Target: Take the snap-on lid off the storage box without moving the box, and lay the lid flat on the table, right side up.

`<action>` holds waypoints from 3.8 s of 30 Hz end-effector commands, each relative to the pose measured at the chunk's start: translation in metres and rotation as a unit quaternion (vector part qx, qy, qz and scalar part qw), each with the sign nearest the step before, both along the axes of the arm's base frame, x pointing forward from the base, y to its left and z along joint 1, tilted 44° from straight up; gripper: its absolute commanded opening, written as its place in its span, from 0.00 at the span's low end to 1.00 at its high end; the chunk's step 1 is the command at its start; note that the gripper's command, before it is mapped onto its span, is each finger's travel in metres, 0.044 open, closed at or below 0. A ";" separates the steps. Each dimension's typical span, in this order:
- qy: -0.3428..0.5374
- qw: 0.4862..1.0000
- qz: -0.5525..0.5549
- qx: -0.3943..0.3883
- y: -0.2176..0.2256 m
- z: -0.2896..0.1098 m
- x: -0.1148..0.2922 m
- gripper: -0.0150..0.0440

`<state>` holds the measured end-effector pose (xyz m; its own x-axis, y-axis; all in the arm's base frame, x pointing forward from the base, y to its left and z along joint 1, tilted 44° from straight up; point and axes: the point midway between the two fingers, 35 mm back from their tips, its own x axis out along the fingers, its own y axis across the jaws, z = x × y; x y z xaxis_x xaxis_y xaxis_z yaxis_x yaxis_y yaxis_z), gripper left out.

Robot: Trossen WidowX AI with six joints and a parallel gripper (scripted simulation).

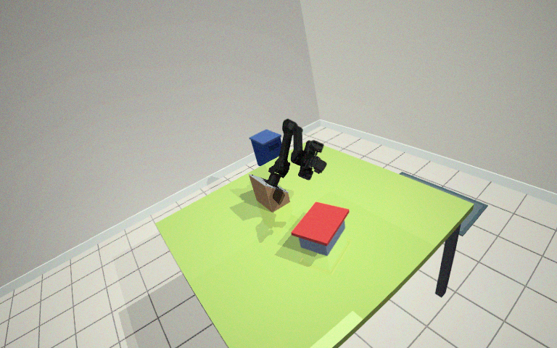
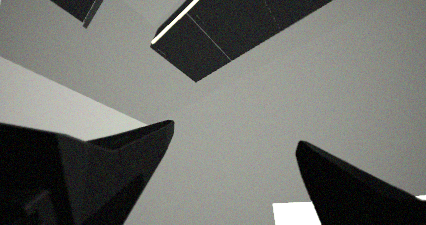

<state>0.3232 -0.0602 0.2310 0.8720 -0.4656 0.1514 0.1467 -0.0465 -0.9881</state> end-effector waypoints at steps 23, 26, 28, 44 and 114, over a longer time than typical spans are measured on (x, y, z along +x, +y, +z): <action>0.186 0.328 -0.092 0.922 -0.005 -0.227 -0.010 0.65; 0.147 0.076 -0.175 0.971 -0.004 -0.223 -0.025 0.65; 0.115 -0.098 -0.222 0.963 -0.008 -0.214 -0.031 0.65; 0.091 -0.223 -0.251 0.938 -0.014 -0.206 -0.034 0.65; 0.091 -0.221 -0.253 0.937 0.064 -0.262 0.003 0.65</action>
